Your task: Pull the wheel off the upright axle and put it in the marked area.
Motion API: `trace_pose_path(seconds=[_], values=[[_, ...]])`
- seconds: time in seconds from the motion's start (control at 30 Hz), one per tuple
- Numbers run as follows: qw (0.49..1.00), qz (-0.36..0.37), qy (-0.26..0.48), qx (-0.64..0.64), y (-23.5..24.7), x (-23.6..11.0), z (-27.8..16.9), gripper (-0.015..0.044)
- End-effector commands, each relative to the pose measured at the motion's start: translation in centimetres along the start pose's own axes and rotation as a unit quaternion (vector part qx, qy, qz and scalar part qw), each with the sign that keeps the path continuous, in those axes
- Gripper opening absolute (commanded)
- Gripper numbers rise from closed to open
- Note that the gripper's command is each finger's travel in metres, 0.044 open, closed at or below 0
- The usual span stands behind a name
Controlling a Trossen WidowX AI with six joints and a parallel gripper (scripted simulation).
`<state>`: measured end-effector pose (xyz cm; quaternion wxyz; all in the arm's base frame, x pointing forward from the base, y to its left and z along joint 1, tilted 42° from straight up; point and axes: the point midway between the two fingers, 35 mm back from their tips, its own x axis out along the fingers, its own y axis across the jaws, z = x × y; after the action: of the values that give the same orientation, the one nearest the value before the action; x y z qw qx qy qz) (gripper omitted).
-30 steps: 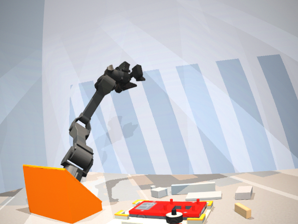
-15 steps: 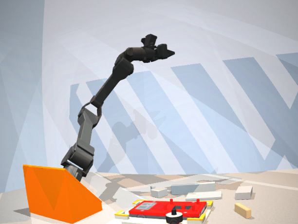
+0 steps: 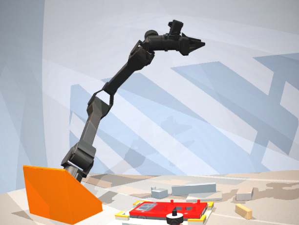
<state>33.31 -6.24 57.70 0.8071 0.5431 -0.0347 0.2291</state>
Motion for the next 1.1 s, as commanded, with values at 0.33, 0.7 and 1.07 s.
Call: trace_pose_path(seconds=[0.33, 0.7, 1.07], values=[[0.956, -0.239, 0.027, 0.167, -21.4, 2.3, 0.1, 0.0300], [0.845, -0.430, 0.080, 0.308, -36.9, -1.1, -5.4, 0.0300], [0.655, -0.595, 0.160, 0.438, -47.3, -8.6, -14.4, 0.0300]])
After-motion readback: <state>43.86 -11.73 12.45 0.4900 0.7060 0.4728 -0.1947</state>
